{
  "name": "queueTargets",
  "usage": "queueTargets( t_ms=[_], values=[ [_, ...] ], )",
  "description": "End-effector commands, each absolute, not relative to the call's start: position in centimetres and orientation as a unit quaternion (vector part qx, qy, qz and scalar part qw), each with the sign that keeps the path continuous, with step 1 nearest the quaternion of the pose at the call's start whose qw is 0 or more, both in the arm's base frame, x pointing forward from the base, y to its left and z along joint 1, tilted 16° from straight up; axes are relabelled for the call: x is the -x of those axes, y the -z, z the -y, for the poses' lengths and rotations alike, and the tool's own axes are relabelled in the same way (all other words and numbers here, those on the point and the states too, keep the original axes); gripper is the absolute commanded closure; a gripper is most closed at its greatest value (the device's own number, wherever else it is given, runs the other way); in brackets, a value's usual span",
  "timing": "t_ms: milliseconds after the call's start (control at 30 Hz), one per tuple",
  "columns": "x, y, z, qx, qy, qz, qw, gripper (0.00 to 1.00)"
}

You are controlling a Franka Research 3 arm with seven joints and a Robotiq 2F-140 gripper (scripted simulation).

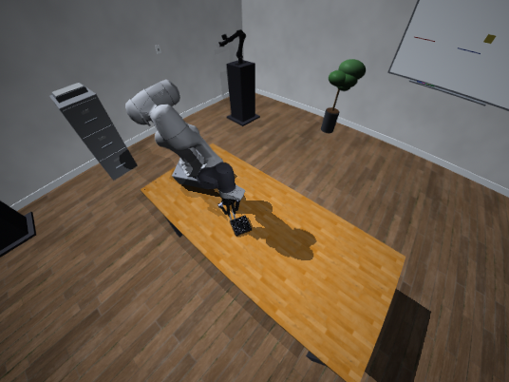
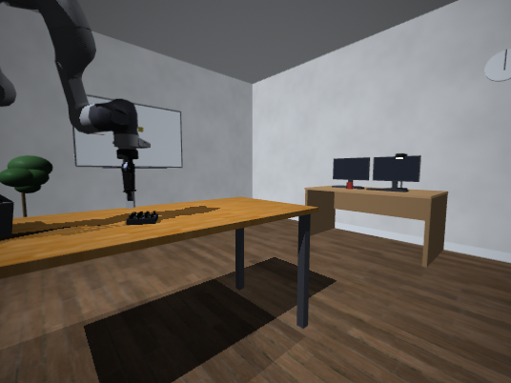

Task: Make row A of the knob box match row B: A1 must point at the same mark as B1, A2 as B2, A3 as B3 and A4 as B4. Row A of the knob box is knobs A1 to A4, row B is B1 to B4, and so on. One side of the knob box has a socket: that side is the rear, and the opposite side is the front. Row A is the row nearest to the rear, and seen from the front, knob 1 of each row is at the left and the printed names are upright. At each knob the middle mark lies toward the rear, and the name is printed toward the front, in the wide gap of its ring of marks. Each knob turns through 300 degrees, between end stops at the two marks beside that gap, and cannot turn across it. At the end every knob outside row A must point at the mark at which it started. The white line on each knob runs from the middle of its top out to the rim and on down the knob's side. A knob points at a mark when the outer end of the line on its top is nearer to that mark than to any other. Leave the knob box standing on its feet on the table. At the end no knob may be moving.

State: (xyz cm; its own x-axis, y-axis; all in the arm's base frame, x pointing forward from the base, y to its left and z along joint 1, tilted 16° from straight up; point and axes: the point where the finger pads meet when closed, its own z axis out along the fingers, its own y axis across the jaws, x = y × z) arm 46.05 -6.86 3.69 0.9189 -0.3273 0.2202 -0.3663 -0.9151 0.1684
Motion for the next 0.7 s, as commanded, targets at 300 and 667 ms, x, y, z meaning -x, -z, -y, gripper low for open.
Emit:
queueTargets(
  t_ms=[300,667],
  values=[
    [-45.8,-3.7,7.0,-0.978,-0.087,0.160,0.104,0.88],
    [-45.5,-5.6,6.6,-0.978,-0.087,0.161,0.104,0.88]
  ],
)
